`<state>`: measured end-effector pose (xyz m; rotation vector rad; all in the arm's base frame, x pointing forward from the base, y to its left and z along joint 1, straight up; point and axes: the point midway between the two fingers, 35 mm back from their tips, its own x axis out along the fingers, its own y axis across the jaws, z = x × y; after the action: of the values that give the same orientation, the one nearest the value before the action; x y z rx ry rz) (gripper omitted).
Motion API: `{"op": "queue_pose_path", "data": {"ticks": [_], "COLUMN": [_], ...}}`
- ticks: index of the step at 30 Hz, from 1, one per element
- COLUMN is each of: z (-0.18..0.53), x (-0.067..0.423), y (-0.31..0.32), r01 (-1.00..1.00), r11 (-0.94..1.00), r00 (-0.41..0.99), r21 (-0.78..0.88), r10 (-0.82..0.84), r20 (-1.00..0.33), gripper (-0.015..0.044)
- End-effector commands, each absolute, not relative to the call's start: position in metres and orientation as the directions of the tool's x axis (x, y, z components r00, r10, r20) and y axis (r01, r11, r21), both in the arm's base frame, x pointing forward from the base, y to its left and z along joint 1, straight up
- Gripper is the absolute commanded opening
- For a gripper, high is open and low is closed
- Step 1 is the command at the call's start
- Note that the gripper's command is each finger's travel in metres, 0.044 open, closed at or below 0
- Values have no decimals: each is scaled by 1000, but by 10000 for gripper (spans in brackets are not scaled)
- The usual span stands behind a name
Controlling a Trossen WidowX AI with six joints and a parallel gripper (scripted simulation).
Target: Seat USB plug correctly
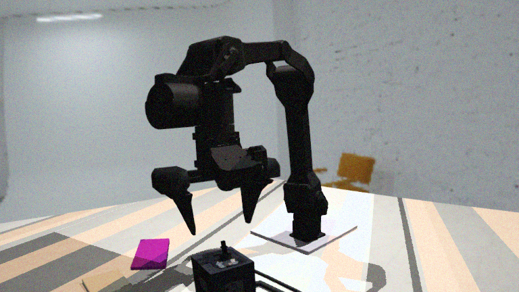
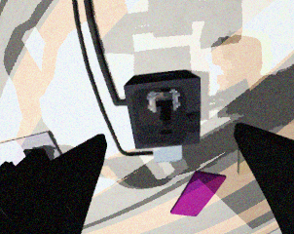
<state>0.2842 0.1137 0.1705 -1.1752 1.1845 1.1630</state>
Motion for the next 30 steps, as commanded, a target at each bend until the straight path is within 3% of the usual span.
{"op": "queue_pose_path", "data": {"ticks": [1,29,30], "z": [170,143,145], "x": [284,285,284], "y": [113,113,114], "r01": [-999,-999,-999], "r11": [38,38,42], "r00": [36,36,34], "r21": [-36,-36,-33], "r10": [19,19,24], "r20": [-999,-999,-999], "gripper": [440,440,414]}}
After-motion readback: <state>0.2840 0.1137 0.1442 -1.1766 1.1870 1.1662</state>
